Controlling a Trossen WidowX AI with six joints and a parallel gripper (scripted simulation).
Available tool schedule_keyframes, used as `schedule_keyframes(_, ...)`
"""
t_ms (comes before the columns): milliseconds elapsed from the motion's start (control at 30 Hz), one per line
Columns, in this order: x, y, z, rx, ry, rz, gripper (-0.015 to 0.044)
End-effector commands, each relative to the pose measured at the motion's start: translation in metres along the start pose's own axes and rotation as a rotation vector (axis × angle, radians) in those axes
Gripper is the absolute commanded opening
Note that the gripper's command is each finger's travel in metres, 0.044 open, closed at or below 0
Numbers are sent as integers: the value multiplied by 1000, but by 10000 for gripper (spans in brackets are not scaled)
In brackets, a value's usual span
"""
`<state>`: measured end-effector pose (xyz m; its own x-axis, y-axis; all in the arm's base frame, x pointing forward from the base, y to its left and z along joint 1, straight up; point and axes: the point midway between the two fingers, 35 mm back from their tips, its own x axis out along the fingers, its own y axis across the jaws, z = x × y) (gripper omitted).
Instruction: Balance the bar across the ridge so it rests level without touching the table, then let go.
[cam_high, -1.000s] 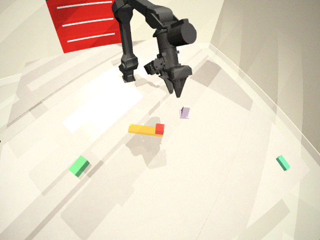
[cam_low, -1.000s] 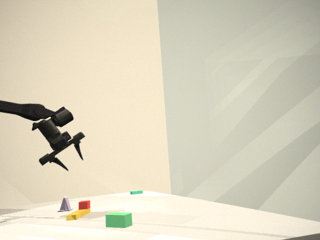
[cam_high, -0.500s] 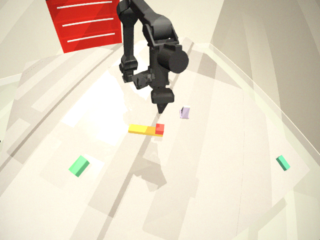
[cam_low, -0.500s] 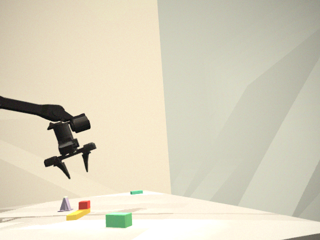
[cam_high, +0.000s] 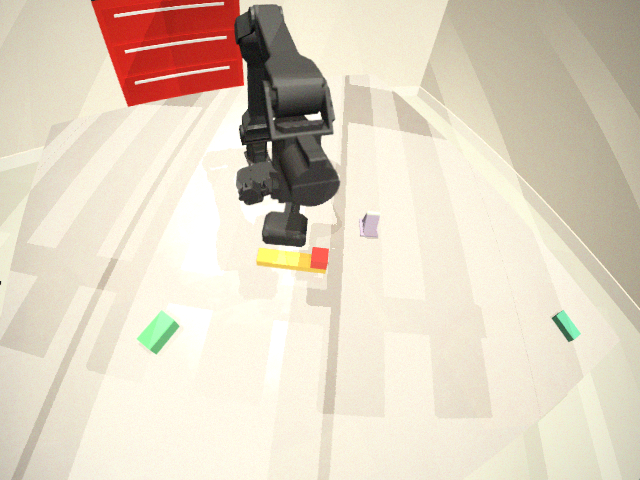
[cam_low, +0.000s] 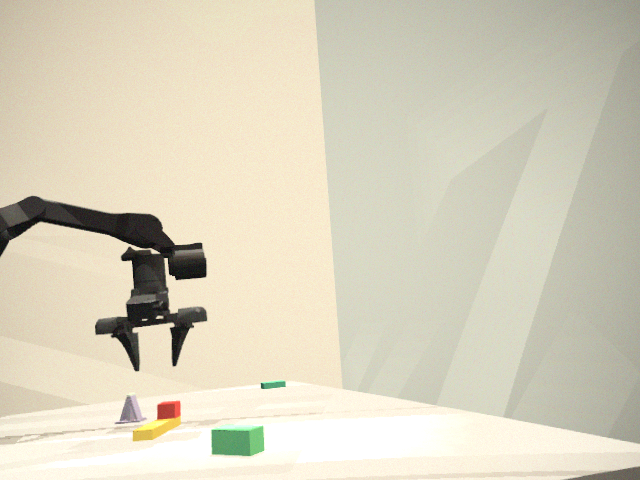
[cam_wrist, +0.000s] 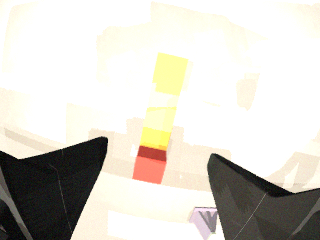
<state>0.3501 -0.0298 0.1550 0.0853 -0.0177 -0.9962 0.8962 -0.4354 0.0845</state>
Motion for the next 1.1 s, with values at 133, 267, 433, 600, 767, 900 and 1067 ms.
schedule_keyframes(133, 10, 2, 6, 29, -10, -50, 315)
schedule_keyframes(267, 30, 3, 6, 29, -10, -50, 315)
schedule_keyframes(433, 67, 0, 7, 29, -10, -50, 315)
schedule_keyframes(600, 78, -2, 7, 29, -10, -50, 315)
schedule_keyframes(767, 80, -2, 7, 29, -10, -50, 315)
schedule_keyframes(900, 86, -2, 7, 29, -10, -50, 315)
schedule_keyframes(1067, 94, -2, 7, 29, -10, -50, 315)
